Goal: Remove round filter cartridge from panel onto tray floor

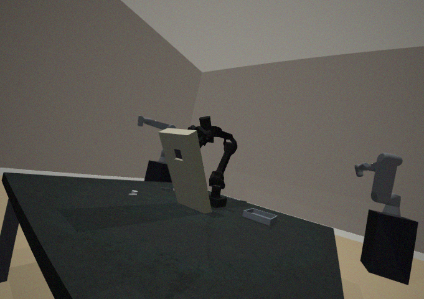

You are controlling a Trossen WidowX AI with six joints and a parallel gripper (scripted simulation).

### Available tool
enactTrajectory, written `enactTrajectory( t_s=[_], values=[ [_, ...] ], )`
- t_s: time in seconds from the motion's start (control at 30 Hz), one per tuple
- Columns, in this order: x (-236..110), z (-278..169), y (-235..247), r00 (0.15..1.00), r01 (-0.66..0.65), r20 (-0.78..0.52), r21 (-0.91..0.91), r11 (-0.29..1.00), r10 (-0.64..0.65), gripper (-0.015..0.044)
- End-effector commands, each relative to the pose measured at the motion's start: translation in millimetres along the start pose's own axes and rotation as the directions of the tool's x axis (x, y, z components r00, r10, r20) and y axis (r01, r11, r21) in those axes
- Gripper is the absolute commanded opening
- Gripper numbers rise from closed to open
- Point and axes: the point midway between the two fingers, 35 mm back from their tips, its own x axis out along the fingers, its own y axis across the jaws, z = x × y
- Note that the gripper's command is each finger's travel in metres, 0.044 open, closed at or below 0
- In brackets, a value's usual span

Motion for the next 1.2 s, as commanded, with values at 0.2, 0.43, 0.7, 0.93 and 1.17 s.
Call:
enactTrajectory(
  t_s=[0.2, 0.43, 0.7, 0.93, 1.17],
  values=[
    [3.9, -0.1, 1.1, 1.0, -0.003, -0.001, -0.233, 0.973, 0.003, 0.0],
    [4.4, -0.1, 1.1, 1.0, -0.004, -0.001, -0.458, 0.889, 0.003, 0.0],
    [4.6, -0.1, 1.1, 1.0, -0.003, -0.001, -0.685, 0.728, 0.003, 0.0],
    [4.6, -0.1, 1.1, 1.0, -0.003, -0.001, -0.841, 0.541, 0.003, 0.0],
    [4.7, -0.1, 1.1, 1.0, -0.002, -0.001, -0.947, 0.322, 0.003, 0.0]
  ],
)
